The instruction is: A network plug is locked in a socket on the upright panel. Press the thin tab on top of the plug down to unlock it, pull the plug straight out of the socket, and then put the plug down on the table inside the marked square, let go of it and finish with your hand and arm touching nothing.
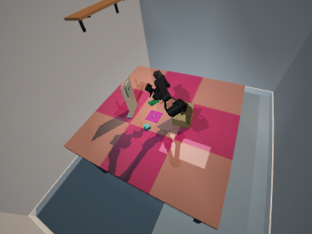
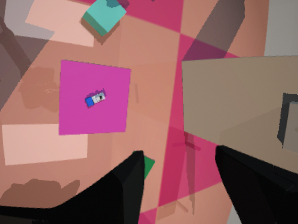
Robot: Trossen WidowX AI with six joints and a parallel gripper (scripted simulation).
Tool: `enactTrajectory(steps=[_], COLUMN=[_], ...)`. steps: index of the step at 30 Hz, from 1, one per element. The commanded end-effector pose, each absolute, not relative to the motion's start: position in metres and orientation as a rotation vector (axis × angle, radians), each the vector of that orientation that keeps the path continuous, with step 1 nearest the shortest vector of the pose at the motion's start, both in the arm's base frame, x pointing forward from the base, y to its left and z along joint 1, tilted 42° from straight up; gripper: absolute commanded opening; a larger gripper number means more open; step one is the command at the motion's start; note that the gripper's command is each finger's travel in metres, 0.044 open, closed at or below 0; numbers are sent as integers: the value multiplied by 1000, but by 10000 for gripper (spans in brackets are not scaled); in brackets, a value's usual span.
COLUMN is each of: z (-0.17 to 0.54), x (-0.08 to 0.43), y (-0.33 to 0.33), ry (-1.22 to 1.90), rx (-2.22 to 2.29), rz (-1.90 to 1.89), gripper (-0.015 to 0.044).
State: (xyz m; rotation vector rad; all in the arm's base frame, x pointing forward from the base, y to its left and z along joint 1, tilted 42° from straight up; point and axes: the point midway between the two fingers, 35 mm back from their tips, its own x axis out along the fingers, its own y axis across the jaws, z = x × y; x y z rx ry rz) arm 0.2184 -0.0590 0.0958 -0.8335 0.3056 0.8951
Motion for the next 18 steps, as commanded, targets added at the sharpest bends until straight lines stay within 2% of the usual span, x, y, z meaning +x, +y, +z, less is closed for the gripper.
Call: enactTrajectory(steps=[1, 7, 18], z=[98, 98, 98], x=[218, 218, 218], y=[-60, -60, -60], ry=[297, 297, 297], rx=[-836, -836, -836], rz=[893, 893, 893], gripper=[287, 440, 440])
